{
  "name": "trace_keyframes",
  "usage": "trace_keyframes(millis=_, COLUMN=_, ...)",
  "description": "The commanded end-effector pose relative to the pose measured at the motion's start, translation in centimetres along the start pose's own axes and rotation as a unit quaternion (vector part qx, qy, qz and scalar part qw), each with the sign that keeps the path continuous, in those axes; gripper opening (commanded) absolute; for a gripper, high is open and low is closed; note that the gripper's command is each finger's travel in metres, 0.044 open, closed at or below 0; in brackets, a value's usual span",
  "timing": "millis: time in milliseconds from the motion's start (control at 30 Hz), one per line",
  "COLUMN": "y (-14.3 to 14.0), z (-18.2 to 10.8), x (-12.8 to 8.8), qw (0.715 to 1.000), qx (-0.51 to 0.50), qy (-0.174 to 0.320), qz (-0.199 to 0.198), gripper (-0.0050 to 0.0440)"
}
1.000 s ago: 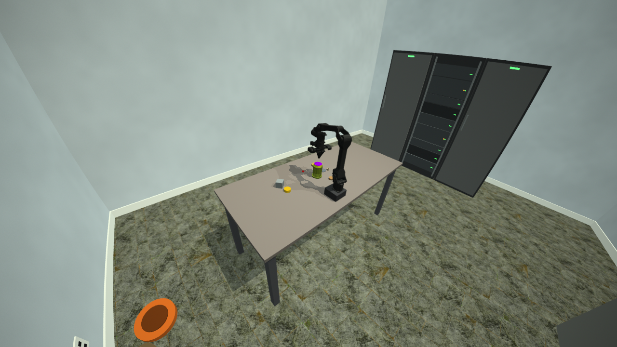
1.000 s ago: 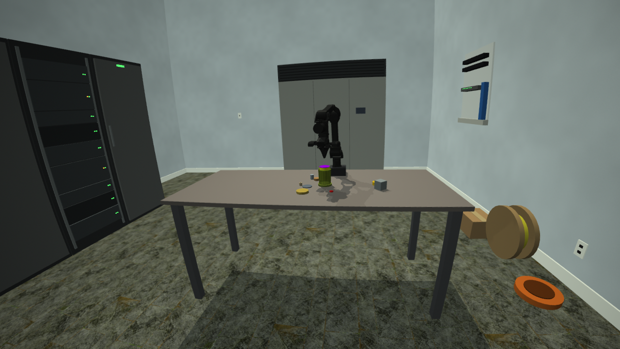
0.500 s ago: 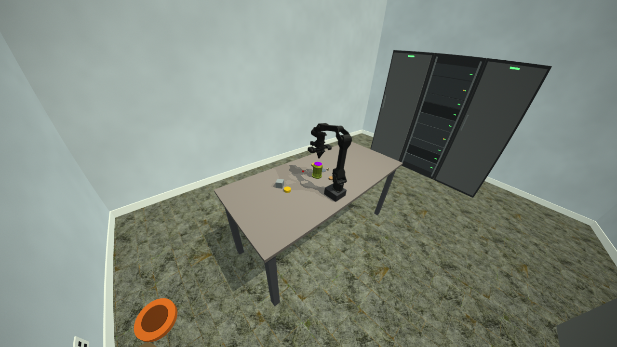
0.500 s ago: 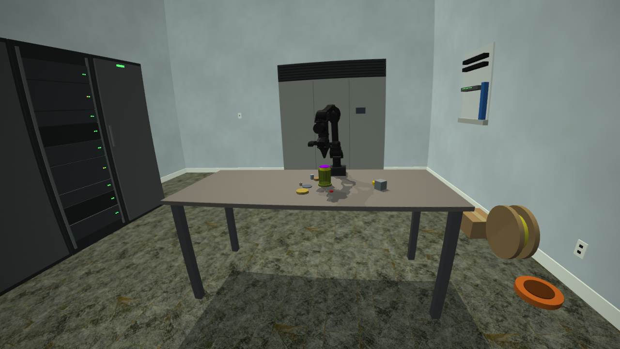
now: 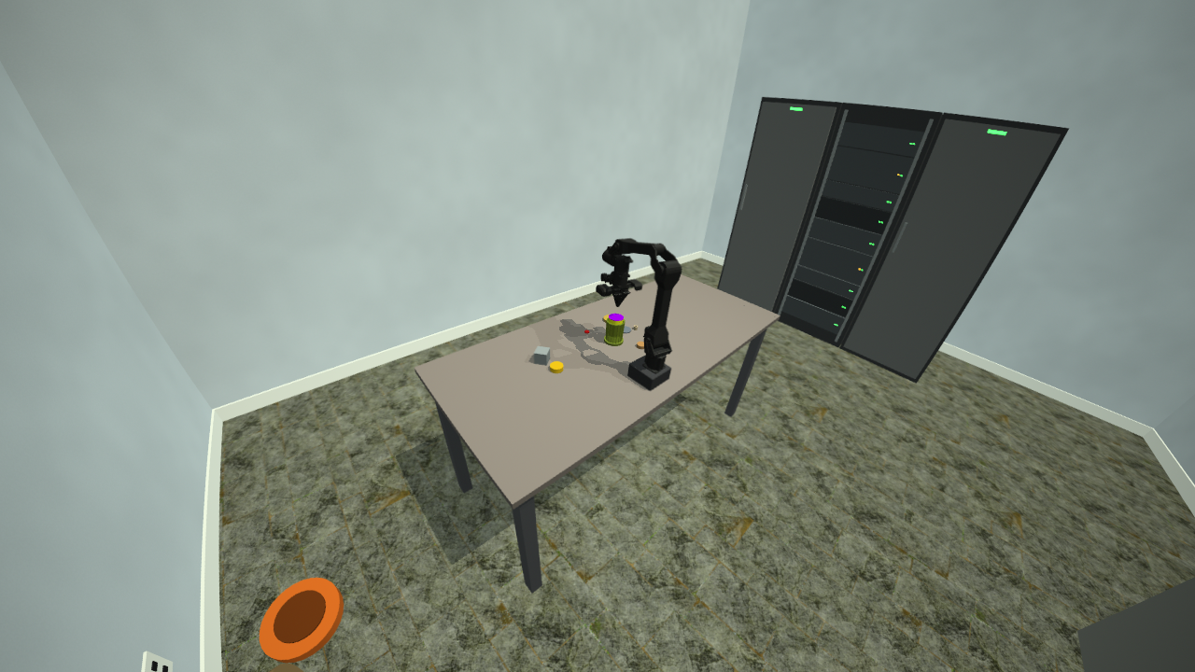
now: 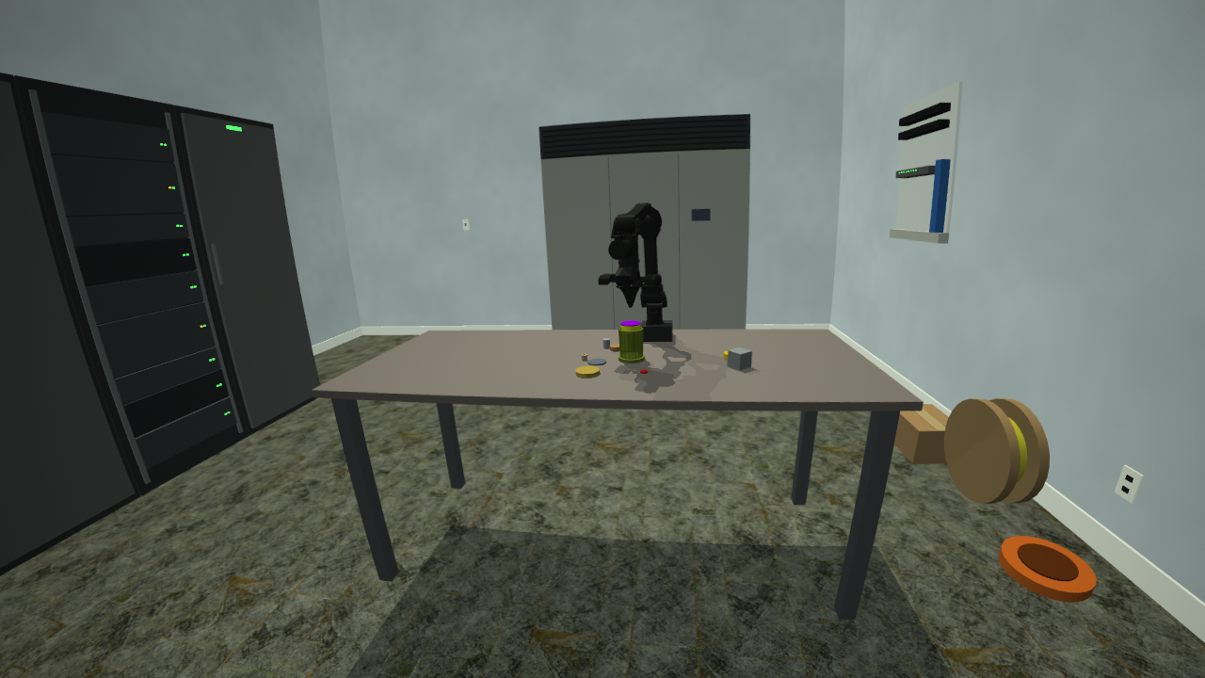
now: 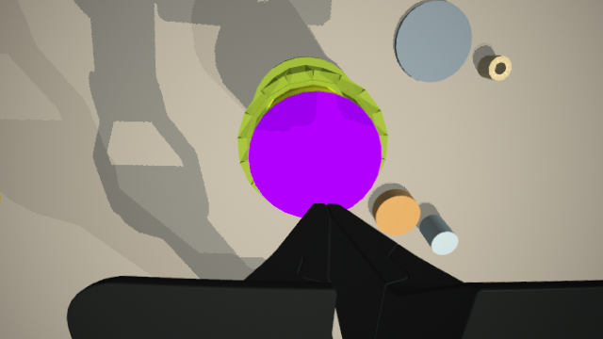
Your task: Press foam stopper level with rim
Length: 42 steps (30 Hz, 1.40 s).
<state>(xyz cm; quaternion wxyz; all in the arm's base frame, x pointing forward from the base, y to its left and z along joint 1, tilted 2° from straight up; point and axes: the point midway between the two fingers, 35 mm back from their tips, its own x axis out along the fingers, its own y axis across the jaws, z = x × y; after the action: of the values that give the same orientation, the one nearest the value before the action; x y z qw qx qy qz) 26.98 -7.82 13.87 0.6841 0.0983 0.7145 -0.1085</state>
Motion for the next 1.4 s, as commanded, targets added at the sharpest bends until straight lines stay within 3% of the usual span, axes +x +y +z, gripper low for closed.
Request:
trace_keyframes(millis=0, y=-0.01, z=0.15, x=-0.68, qw=1.000, qx=0.000, qy=-0.013, qz=0.000, gripper=0.0000)
trace_keyframes(millis=1367, y=-0.01, z=0.19, x=-1.04, qw=1.000, qx=0.000, qy=-0.014, qz=0.000, gripper=0.0000)
